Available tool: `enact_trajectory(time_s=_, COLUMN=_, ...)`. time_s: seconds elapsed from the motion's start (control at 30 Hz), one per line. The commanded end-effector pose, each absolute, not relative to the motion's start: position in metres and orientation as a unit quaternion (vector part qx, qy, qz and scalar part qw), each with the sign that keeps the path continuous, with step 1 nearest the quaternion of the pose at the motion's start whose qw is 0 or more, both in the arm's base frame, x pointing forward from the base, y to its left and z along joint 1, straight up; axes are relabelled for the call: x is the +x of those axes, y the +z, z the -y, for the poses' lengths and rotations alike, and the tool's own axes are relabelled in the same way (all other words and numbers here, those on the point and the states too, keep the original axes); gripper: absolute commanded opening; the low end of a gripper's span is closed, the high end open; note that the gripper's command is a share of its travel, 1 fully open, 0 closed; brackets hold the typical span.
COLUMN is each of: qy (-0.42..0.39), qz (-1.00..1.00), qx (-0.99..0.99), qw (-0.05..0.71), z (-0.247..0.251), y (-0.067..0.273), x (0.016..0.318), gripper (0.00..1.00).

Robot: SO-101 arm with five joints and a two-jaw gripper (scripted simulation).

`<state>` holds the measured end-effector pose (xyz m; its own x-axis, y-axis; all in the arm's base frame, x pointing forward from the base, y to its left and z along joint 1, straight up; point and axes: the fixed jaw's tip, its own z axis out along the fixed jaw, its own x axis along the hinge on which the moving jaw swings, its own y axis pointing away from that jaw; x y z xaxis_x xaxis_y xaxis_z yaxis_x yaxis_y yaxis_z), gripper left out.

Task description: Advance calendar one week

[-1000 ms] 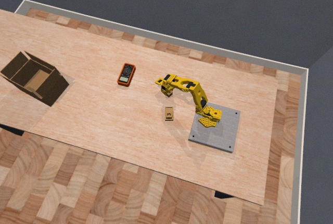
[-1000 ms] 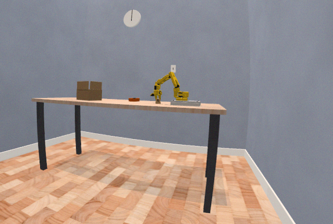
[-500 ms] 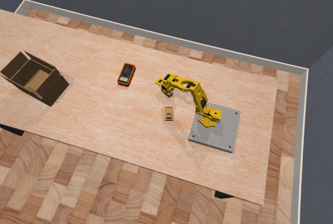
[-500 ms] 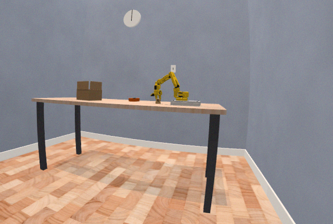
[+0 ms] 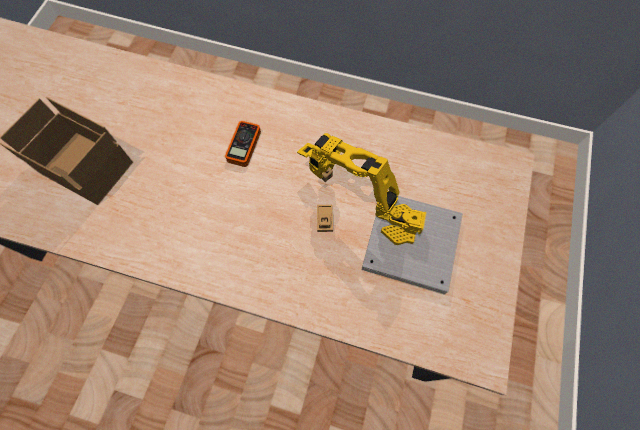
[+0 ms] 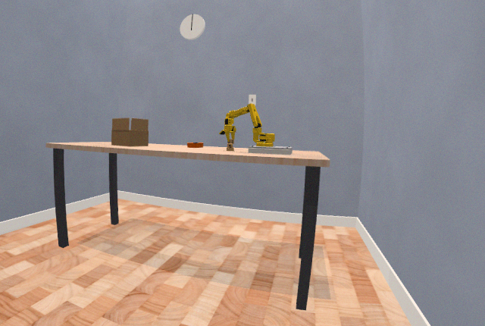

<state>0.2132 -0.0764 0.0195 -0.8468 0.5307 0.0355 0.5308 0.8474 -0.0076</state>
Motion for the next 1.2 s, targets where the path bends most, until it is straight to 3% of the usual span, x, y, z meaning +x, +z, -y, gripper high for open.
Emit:
enact_trajectory(time_s=0.0, qy=-0.001, qz=0.962, qx=-0.274, qw=0.010, z=0.0751, y=0.0305, x=0.2151, gripper=0.00)
enact_trajectory(time_s=1.17, qy=-0.002, qz=0.975, qx=-0.221, qw=0.010, z=0.0810, y=0.0322, x=0.2100, gripper=0.00)
